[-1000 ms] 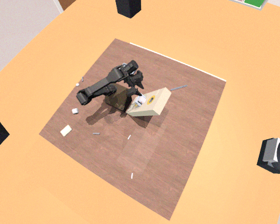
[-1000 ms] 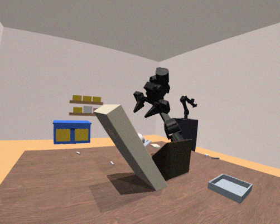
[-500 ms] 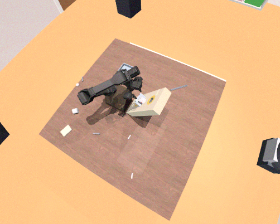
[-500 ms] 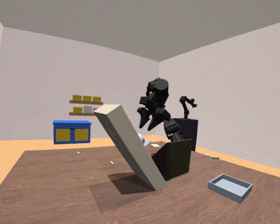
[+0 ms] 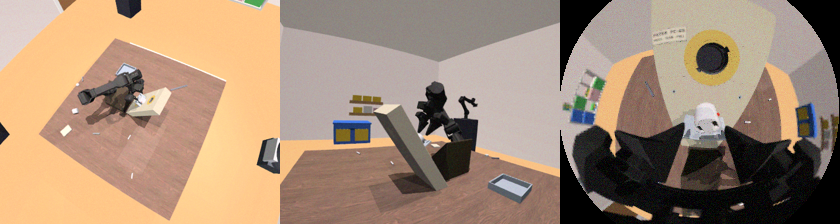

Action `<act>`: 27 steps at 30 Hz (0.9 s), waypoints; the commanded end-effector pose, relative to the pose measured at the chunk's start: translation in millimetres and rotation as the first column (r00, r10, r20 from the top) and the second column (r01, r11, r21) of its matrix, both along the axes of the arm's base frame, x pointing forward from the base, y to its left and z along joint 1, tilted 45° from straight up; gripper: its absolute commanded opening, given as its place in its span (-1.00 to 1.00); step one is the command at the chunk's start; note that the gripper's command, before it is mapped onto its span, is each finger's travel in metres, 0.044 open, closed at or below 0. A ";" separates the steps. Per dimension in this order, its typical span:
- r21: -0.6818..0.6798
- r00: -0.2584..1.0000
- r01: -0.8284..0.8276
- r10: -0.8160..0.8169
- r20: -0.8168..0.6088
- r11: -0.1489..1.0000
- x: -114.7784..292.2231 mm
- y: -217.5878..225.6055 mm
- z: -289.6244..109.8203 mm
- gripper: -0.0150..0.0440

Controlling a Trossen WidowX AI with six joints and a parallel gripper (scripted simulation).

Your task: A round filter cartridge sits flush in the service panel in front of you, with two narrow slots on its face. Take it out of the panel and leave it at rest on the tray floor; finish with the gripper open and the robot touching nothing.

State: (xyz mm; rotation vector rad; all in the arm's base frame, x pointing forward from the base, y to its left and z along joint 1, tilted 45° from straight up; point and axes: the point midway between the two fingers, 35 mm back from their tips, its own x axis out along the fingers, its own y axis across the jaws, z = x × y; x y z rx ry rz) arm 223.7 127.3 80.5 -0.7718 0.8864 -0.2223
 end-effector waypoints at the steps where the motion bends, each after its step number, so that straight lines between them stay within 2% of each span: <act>1: -0.009 1.000 0.000 0.000 -0.006 1.000 3.4 -6.0 -6.2 0.54; 19: -0.012 1.000 0.000 0.000 -0.001 1.000 16.7 -18.0 -18.0 0.54; 27: -0.002 1.000 0.002 -0.002 0.003 1.000 16.9 -14.8 -15.6 0.36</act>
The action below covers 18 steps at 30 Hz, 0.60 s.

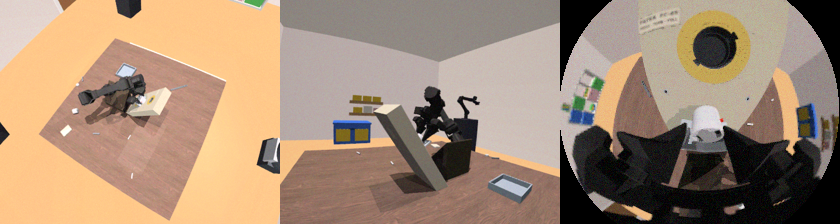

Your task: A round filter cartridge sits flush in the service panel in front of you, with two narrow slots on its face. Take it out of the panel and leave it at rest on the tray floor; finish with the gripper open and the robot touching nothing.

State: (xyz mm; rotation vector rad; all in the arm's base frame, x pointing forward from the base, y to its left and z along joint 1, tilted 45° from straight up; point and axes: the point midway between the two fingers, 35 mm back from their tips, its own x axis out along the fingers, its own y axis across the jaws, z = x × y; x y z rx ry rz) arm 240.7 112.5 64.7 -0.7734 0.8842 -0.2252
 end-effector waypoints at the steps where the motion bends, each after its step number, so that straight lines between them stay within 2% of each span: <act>1: 0.000 1.000 0.001 -0.001 0.000 1.000 0.0 0.0 0.1 0.34; 10: 0.000 1.000 0.001 -0.001 0.000 1.000 0.0 0.0 0.1 0.13; 17: 0.000 1.000 0.001 -0.001 0.001 1.000 3.9 5.9 5.5 -0.49; 18: -0.001 1.000 0.000 0.000 0.001 1.000 5.5 8.4 7.8 -0.49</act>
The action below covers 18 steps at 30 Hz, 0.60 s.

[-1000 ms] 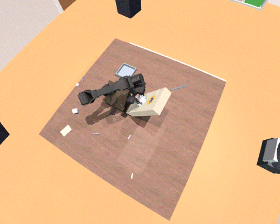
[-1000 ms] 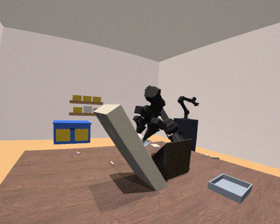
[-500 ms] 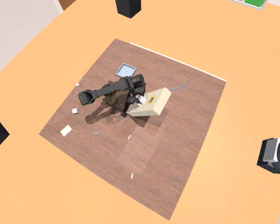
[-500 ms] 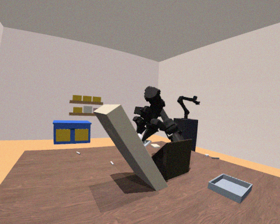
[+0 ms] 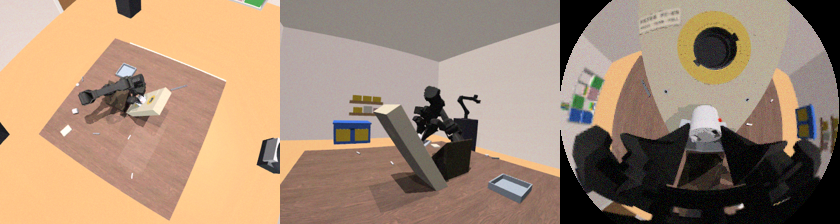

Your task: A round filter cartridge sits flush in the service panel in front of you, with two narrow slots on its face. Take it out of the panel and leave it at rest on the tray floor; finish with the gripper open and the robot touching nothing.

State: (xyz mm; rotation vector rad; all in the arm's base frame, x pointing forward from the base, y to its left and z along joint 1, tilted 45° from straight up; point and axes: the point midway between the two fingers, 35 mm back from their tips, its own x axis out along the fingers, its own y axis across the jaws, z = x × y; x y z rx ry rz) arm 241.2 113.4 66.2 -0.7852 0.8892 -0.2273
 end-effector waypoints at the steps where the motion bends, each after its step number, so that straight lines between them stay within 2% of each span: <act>1: 0.010 1.000 0.001 -0.001 0.008 1.000 6.5 10.0 8.5 -0.49; 7: 0.010 1.000 0.000 0.000 0.007 1.000 8.5 18.1 15.6 -0.49; 18: 0.015 1.000 -0.001 0.001 -0.003 1.000 -25.2 51.0 49.2 -0.49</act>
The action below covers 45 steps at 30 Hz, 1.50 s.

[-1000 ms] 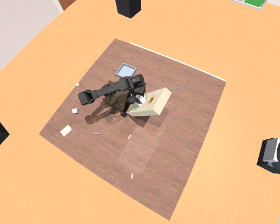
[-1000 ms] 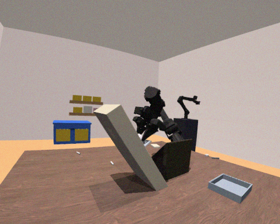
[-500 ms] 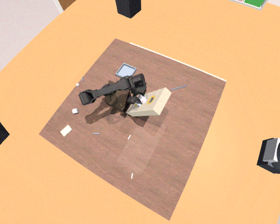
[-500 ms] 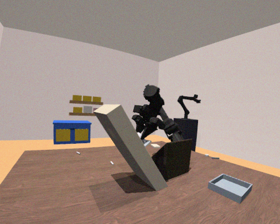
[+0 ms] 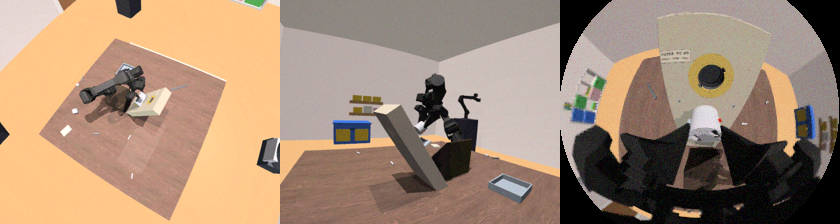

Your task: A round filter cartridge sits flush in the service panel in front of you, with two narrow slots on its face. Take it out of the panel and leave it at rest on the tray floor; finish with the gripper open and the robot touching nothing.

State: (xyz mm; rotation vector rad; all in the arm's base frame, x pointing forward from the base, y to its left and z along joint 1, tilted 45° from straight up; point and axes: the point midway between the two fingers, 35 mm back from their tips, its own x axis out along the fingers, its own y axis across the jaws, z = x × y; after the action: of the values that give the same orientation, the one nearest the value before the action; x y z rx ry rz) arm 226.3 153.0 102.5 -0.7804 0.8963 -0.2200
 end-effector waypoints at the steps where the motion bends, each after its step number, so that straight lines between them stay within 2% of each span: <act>1: 0.007 1.000 0.001 -0.001 0.005 1.000 -13.7 13.7 16.6 -0.49; 9: 0.002 1.000 0.002 -0.002 0.011 1.000 -29.5 25.4 31.4 -0.49; 29: 0.009 1.000 0.002 -0.002 0.012 1.000 -34.3 81.0 -38.8 -0.49; 31: -0.009 1.000 -0.015 0.015 -0.015 1.000 -36.3 74.2 -34.6 -0.49; 37: -0.034 0.967 -0.166 0.156 -0.202 0.985 -62.9 91.5 -70.5 -0.49; 45: -0.008 0.825 -0.402 0.358 -0.438 0.916 -104.0 112.3 -116.4 -0.49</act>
State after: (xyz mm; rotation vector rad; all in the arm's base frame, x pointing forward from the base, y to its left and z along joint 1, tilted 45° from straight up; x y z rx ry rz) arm 141.1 258.4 5.9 -1.0288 1.0820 0.1442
